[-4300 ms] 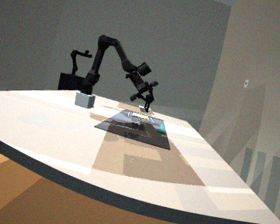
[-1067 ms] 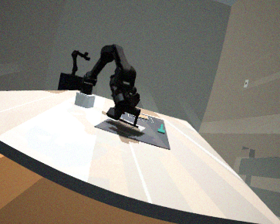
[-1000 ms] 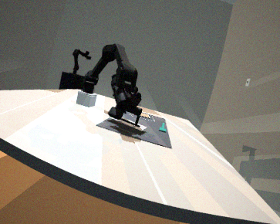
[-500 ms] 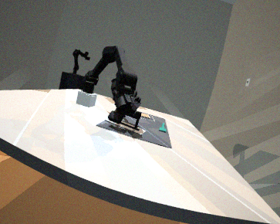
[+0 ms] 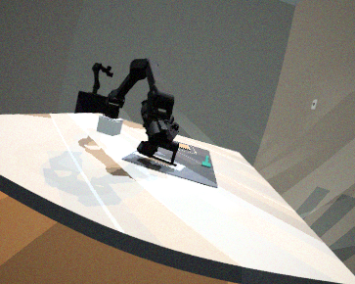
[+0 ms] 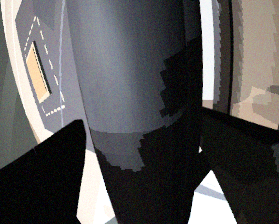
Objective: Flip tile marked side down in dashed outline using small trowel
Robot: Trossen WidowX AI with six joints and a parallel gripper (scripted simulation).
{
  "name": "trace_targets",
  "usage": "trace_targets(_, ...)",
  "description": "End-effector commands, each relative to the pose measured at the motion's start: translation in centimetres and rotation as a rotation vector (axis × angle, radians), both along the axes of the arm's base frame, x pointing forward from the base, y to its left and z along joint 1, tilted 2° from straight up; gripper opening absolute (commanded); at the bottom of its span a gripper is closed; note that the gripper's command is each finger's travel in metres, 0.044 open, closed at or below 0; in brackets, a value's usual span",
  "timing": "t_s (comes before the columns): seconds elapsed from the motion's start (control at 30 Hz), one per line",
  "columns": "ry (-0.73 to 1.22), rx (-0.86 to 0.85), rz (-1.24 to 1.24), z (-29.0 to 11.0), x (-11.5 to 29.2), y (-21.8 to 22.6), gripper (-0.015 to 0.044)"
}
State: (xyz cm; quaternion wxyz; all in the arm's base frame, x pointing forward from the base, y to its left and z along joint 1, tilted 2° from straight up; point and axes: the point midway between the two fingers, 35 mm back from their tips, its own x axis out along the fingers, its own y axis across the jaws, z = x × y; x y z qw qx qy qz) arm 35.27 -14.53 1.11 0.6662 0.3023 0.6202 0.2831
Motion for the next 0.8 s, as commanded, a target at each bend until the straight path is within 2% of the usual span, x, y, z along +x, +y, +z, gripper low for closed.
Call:
trace_targets(0.0, -0.006, -0.002, 0.001, 0.1, 0.1, -0.1, 0.0300)
trace_targets(0.47, -0.010, -0.031, -0.012, 2.2, -0.4, -2.2, 0.0300)
trace_targets(0.77, -0.026, -0.055, -0.038, 9.3, -6.0, 1.5, 0.0300)
